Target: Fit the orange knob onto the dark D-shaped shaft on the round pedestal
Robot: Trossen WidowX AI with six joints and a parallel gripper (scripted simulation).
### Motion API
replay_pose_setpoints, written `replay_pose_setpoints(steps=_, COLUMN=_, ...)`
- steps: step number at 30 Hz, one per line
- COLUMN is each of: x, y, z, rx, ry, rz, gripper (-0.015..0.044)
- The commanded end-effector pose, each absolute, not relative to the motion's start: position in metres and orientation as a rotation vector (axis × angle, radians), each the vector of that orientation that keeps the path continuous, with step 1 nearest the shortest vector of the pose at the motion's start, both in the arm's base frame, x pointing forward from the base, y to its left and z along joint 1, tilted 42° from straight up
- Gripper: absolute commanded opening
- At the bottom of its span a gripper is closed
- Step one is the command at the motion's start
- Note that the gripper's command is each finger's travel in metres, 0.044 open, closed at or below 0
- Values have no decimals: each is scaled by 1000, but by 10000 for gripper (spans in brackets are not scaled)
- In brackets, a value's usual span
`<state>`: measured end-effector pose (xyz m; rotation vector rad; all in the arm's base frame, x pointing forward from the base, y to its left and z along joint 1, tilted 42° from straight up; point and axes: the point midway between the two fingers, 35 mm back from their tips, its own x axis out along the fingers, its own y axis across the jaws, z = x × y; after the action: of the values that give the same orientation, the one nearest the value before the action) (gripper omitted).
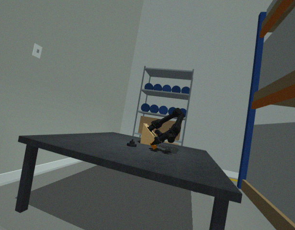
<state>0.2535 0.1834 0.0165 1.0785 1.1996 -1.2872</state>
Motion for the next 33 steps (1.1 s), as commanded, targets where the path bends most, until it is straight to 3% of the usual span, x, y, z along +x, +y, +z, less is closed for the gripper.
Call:
replay_pose_setpoints(steps=1, x=254, y=187, z=19, rx=1016, ry=1133, rz=-1318, gripper=181)
replay_pose_setpoints(steps=20, x=254, y=201, z=28, rx=857, ry=977, rz=-1389, gripper=181)
replay_pose_setpoints(steps=23, x=254, y=200, z=27, rx=848, ry=972, rz=-1391, gripper=260)
replay_pose_setpoints(steps=33, x=254, y=200, z=27, rx=848, ry=972, rz=-1391, gripper=260)
